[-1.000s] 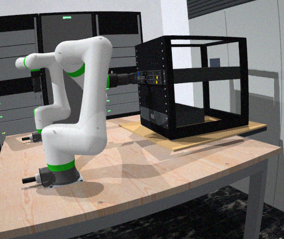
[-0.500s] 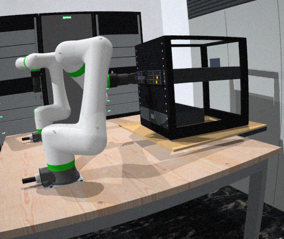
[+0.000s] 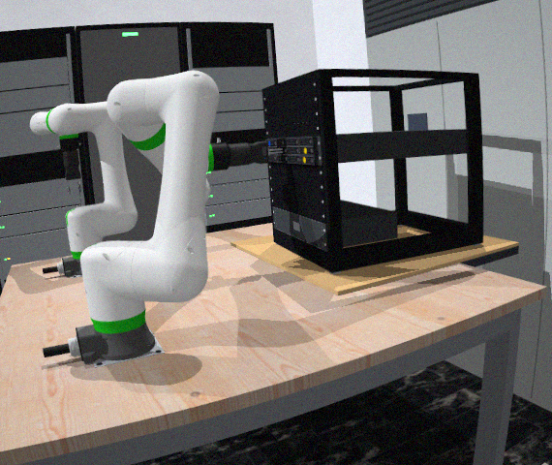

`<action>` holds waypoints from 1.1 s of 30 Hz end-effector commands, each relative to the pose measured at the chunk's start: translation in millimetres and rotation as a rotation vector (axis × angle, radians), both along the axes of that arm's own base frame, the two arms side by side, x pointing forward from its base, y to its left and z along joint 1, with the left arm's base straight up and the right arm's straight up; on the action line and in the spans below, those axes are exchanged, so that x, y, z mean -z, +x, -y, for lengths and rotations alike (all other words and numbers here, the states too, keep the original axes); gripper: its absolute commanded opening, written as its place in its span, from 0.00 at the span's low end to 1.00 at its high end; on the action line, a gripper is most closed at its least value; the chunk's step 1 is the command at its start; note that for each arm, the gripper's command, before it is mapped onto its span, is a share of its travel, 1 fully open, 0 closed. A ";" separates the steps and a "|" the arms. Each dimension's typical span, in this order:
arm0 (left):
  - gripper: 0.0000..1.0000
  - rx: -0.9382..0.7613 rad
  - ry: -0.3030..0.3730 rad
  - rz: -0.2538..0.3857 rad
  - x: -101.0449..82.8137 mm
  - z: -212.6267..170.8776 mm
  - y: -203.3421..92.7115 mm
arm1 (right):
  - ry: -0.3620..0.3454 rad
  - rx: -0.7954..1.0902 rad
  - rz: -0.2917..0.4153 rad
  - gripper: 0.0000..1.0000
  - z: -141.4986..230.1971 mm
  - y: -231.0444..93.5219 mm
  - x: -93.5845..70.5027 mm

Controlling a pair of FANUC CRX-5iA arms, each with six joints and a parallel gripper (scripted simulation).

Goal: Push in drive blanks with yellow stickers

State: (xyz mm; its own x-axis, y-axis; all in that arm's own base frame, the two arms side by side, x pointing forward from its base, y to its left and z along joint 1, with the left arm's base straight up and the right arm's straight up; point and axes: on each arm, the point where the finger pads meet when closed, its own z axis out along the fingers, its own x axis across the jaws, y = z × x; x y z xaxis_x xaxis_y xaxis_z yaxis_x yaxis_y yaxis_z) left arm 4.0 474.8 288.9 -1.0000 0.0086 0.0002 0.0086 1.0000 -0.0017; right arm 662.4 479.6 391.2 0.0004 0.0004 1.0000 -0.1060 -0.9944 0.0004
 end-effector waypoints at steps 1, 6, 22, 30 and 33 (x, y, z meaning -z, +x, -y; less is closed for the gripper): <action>1.00 0.000 0.002 0.000 -0.8 -0.2 0.1 | 0.001 0.000 0.002 0.00 0.1 -0.1 -1.6; 1.00 0.000 0.002 0.000 -0.8 -0.2 0.1 | 0.001 0.000 0.002 0.00 0.1 -0.1 -1.6; 1.00 0.000 0.002 0.000 -0.8 -0.2 0.1 | 0.001 0.000 0.002 0.00 0.1 -0.1 -1.6; 1.00 0.000 0.002 0.000 -0.8 -0.2 0.1 | 0.001 0.000 0.002 0.00 -0.3 -3.8 -1.6; 1.00 0.000 0.002 0.000 -0.8 -0.2 0.1 | 0.002 0.000 0.002 0.00 -0.6 -6.2 -1.6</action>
State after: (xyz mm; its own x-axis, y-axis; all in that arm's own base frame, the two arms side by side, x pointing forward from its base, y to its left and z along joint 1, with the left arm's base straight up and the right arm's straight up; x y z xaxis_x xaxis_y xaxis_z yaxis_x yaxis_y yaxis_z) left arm 4.0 474.8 288.9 -1.0000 0.0086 0.0002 0.0086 1.0000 -0.0017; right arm 659.7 480.0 391.2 0.0004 0.0006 1.0000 -0.1058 -0.9944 0.0007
